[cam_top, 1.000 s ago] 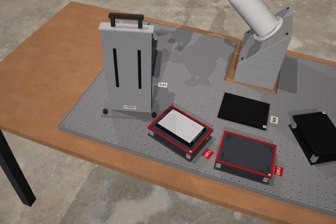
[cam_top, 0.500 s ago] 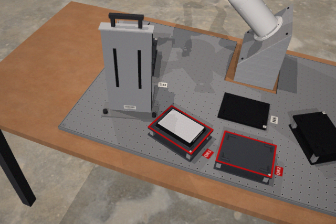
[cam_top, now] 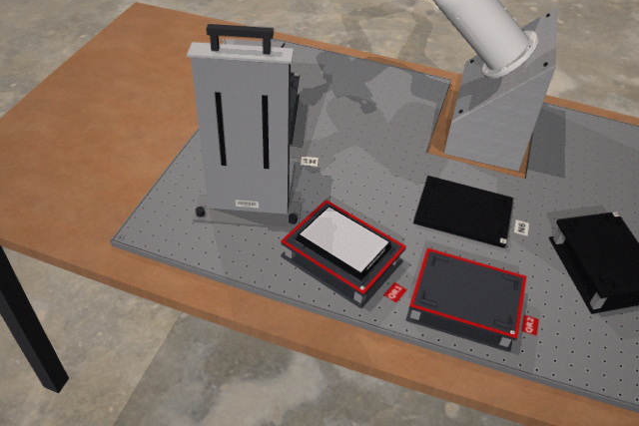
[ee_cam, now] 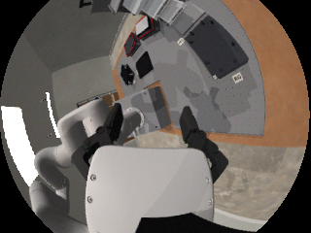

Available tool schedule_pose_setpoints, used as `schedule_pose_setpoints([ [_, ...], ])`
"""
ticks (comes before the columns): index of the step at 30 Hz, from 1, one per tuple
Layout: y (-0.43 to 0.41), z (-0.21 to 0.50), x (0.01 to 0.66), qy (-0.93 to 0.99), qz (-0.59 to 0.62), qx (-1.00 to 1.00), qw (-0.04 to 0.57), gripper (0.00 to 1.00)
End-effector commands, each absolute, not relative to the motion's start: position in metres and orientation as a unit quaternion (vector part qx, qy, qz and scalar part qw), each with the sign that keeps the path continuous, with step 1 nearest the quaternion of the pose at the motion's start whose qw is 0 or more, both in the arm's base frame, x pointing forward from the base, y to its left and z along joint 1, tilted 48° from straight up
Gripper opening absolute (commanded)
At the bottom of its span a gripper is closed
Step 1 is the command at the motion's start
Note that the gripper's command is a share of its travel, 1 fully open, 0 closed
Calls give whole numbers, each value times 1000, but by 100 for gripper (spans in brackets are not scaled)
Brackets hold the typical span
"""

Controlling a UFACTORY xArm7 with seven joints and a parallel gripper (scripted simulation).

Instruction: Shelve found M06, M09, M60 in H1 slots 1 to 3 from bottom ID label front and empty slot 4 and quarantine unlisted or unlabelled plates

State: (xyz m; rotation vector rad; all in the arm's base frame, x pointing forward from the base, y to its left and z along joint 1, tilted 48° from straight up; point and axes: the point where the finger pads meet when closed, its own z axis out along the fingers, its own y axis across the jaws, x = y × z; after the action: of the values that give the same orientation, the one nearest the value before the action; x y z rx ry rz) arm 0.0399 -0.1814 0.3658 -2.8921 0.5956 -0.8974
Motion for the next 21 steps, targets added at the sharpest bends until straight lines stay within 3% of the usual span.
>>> schedule_pose_setpoints([
  [1,-184,352,39,153,-235,-960,-3,100],
  [7,-188,347,37,118,-189,-974,-33,100],
  [21,-217,353,34,-1,-53,-983,-174,100],
])
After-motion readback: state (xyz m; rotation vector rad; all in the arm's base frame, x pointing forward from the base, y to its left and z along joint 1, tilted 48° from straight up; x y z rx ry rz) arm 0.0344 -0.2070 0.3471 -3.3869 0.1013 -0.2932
